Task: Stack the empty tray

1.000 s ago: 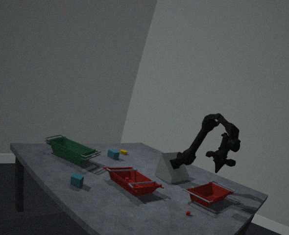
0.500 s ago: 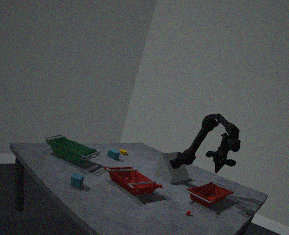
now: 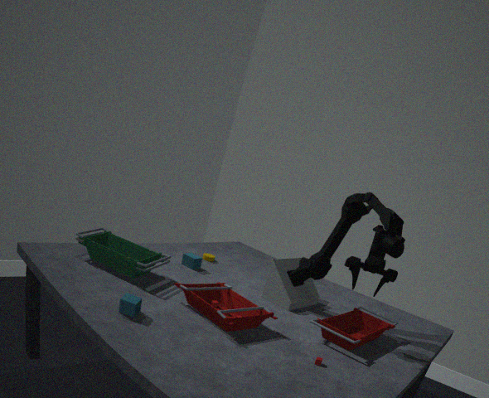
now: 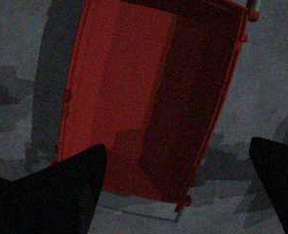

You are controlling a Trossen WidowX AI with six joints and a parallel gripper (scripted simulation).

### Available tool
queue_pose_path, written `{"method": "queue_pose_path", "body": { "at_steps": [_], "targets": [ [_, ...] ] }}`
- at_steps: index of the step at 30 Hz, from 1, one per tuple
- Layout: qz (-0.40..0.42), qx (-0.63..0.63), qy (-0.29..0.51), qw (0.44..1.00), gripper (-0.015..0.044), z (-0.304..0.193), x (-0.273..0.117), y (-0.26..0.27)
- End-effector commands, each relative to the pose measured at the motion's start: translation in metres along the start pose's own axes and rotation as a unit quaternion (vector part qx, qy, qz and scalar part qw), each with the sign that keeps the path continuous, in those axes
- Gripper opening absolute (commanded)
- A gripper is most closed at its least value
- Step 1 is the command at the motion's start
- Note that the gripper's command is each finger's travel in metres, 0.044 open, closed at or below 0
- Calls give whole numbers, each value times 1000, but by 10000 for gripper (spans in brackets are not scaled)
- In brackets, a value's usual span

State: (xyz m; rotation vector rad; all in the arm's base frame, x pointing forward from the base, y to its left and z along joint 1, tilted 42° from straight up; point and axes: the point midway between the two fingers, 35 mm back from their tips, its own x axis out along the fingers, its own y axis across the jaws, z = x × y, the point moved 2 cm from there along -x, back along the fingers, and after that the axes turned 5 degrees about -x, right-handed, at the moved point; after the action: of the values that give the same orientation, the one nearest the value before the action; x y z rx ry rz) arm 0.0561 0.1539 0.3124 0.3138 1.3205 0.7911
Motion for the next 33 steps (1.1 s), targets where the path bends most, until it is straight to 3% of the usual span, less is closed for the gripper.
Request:
{"method": "queue_pose_path", "body": {
  "at_steps": [1, 6, 12, 22, 33],
  "targets": [
    [-2, -208, -1, 978, 440, -3, 10, -8],
    [-1, -441, -1, 898, 440, -7, 22, -17],
    [-1, -671, -2, 742, 440, -12, 37, -27],
    [-1, -848, -2, 529, 440, -17, 51, -39],
    [-1, -968, -3, 250, 440, -23, 67, -51]
  ]
}}
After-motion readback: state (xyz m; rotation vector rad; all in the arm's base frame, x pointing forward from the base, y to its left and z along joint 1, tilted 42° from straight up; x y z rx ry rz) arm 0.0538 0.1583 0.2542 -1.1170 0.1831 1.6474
